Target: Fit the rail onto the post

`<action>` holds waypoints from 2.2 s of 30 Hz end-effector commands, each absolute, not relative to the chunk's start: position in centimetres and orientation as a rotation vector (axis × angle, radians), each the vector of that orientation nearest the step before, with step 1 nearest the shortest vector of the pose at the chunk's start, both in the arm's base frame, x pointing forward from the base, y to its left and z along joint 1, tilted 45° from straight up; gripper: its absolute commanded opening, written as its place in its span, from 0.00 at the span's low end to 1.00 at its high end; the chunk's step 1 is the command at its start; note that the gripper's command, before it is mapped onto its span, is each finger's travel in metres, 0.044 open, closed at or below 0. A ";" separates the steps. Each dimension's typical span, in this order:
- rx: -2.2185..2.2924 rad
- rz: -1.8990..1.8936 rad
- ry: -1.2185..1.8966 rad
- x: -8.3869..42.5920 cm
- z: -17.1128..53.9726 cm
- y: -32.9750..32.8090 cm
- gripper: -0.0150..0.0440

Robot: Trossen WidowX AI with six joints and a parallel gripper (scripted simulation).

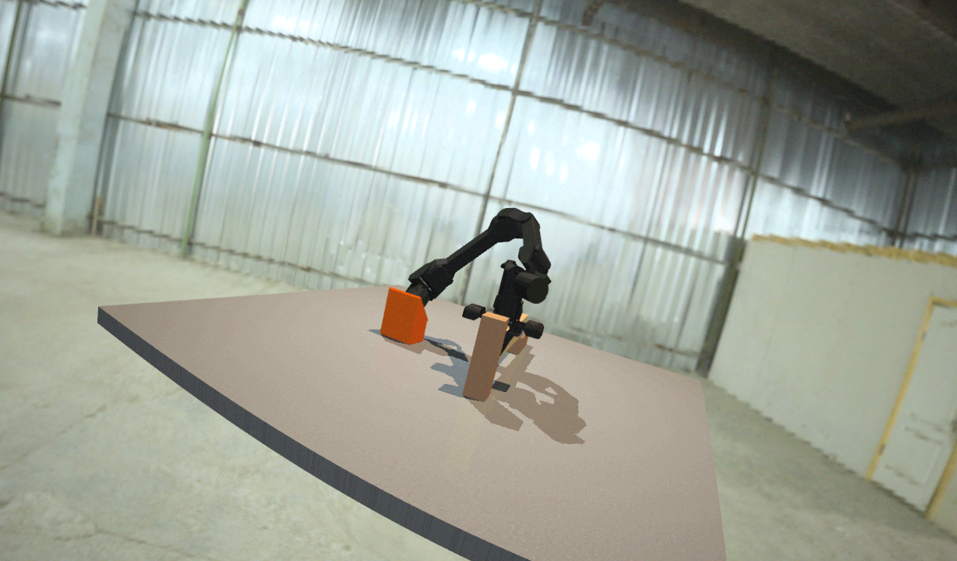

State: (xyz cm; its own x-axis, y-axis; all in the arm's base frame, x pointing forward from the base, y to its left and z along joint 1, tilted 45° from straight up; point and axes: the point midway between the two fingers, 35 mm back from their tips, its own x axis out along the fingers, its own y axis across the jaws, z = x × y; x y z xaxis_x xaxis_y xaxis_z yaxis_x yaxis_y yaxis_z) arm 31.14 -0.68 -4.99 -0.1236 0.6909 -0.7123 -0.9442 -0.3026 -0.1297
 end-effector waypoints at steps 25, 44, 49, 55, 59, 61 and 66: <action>-0.833 1.709 0.426 31.7 -5.4 -1.5 0.25; -0.833 1.709 0.426 31.9 -5.8 -1.8 0.25; -0.833 1.709 0.426 31.9 -5.8 -2.0 0.25; -0.833 1.709 0.426 32.0 -5.9 -2.1 0.25; -0.833 1.709 0.426 32.0 -6.0 -2.2 0.25; -0.833 1.709 0.426 32.0 -6.1 -2.2 0.25; -0.834 1.709 0.426 32.1 -6.2 -2.3 0.25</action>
